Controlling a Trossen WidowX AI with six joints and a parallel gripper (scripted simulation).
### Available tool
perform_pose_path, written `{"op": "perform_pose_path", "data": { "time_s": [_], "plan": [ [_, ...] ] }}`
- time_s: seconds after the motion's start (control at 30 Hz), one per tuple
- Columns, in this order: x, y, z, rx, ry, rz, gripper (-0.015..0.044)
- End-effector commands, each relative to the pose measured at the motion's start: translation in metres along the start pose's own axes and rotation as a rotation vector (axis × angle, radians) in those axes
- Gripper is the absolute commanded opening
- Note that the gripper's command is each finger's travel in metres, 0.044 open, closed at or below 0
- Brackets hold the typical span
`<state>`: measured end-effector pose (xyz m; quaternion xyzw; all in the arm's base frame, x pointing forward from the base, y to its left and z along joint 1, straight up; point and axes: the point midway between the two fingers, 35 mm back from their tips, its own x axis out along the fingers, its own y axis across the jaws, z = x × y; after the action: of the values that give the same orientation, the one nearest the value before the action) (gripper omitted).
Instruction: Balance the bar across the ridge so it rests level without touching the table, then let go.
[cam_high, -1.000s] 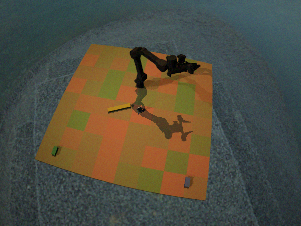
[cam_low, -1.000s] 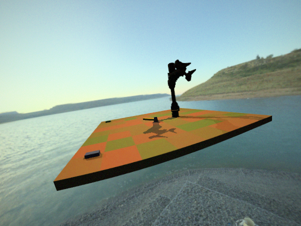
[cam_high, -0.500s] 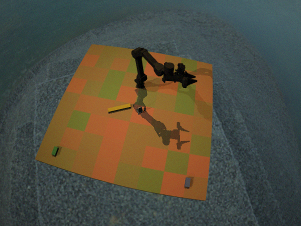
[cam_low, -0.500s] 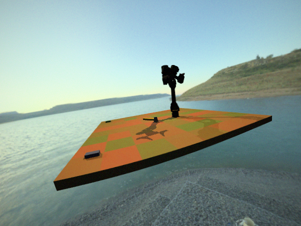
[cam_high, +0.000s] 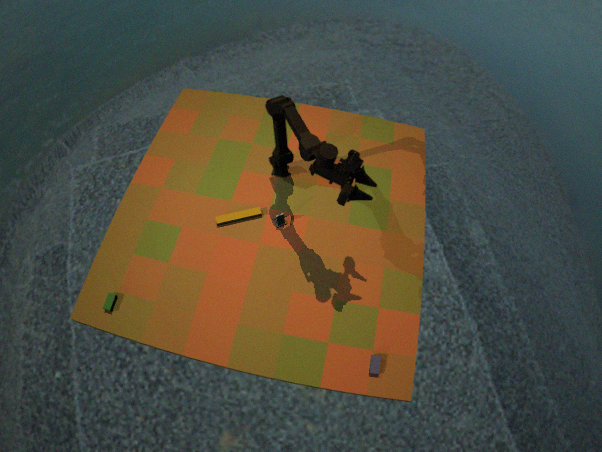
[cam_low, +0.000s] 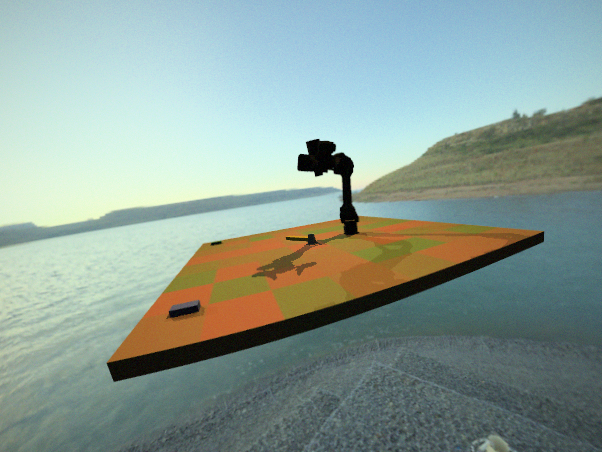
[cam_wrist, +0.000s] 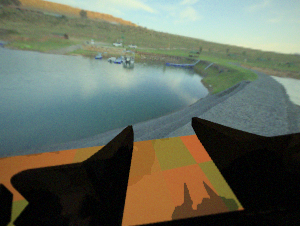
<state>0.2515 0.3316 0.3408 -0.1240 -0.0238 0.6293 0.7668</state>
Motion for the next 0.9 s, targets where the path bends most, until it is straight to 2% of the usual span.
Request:
{"op": "perform_pose_path", "data": {
  "time_s": [0.0, 0.37, 0.87],
  "plan": [
    [-0.007, -0.021, -0.019, 0.068, 0.065, -0.068, 0.0315],
    [-0.043, -0.079, -0.079, 0.346, 0.25, -0.279, 0.0315],
    [-0.115, -0.13, -0.151, 0.689, 0.435, -0.557, 0.0315]
  ]
}}
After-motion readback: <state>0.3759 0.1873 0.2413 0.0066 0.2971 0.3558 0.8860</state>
